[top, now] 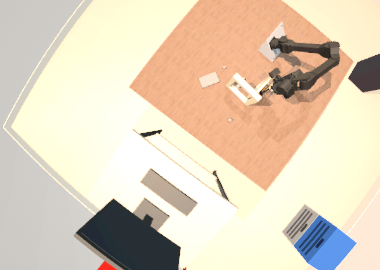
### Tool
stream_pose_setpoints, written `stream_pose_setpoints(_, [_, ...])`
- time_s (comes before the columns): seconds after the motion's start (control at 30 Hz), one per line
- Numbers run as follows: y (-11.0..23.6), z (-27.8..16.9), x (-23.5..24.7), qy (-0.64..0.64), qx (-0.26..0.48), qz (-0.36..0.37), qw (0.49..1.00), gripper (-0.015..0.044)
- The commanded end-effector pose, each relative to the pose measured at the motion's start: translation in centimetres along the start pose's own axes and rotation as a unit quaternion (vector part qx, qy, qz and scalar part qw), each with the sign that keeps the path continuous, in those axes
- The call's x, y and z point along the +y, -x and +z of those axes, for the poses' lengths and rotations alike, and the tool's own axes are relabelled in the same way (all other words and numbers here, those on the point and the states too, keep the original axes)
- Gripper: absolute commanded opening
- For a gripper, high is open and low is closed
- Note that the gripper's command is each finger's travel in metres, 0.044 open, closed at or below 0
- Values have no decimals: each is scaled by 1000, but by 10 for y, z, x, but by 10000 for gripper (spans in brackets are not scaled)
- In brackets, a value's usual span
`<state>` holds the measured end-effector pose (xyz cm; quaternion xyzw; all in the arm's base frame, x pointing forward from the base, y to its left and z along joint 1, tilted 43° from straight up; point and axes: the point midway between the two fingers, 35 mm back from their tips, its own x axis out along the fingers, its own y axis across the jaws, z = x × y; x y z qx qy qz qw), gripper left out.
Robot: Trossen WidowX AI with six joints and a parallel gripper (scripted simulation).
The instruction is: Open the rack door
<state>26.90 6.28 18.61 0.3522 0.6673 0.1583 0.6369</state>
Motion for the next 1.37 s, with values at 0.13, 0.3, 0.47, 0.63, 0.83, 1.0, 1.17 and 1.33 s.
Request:
stream_pose_setpoints(0.13, [1, 0, 1, -5, 0, 2, 1000, 117])
stream_pose_setpoints(0.3, [1, 0, 1, -5, 0, 2, 1000, 248])
stream_pose_setpoints(0.47, [3, 0, 1, -8, -3, 2, 1000, 284])
stream_pose_setpoints(0.63, [13, 1, 1, -17, -12, 3, 1000, 284])
stream_pose_setpoints(0.83, [24, 1, 1, -28, -23, 4, 999, 284])
stream_pose_setpoints(1.0, [34, 1, 1, -37, -32, 4, 999, 284])
stream_pose_setpoints(1.17, [43, 0, 0, -46, -40, 5, 998, 284])
stream_pose_setpoints(1.33, [52, -1, 0, -55, -49, 6, 997, 284])
